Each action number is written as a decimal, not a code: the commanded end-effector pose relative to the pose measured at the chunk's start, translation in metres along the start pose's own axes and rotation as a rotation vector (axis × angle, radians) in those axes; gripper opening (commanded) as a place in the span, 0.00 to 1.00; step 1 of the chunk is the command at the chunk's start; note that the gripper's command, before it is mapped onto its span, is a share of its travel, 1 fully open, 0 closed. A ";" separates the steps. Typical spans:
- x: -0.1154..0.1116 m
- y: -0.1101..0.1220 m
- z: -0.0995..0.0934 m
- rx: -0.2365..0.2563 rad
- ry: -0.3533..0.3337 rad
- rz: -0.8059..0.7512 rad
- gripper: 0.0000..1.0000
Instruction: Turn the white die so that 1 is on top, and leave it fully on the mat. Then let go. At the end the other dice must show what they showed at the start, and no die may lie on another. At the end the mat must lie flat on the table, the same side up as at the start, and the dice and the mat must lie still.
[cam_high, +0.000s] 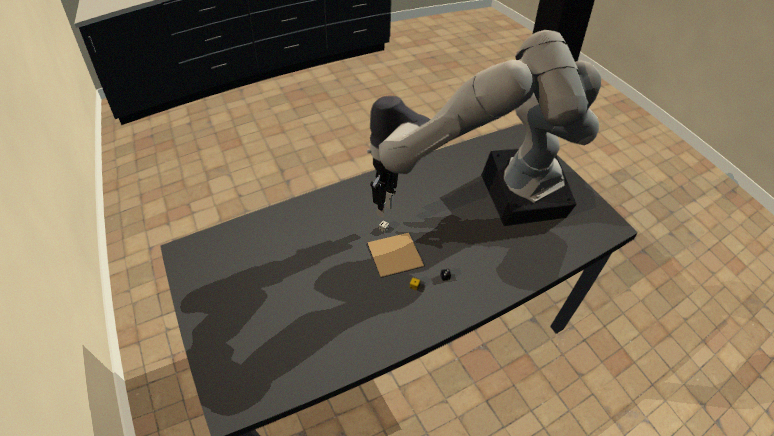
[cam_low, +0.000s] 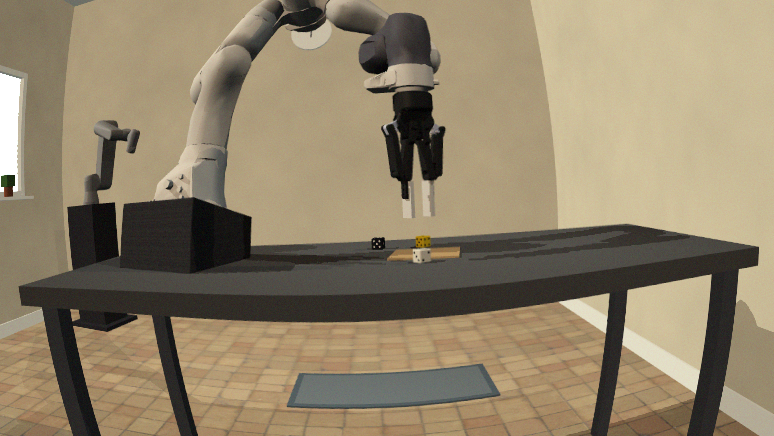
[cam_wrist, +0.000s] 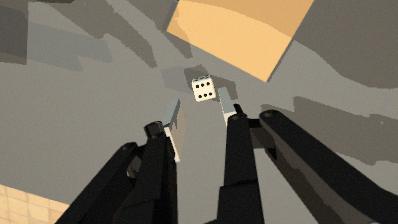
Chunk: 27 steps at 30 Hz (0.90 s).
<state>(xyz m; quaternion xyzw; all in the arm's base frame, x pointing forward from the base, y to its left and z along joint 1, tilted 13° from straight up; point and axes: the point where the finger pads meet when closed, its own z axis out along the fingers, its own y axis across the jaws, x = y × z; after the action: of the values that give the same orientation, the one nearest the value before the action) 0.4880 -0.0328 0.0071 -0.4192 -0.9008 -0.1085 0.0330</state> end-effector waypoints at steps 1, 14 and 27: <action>-0.001 0.001 0.002 -0.003 -0.001 0.001 0.25; -0.001 0.001 0.017 -0.003 -0.001 0.001 0.25; -0.001 0.002 0.035 -0.003 -0.001 0.001 0.25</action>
<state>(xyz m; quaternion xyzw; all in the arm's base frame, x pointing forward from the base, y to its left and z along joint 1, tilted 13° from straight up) 0.4884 -0.0238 -0.0235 -0.4256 -0.8976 -0.1091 0.0369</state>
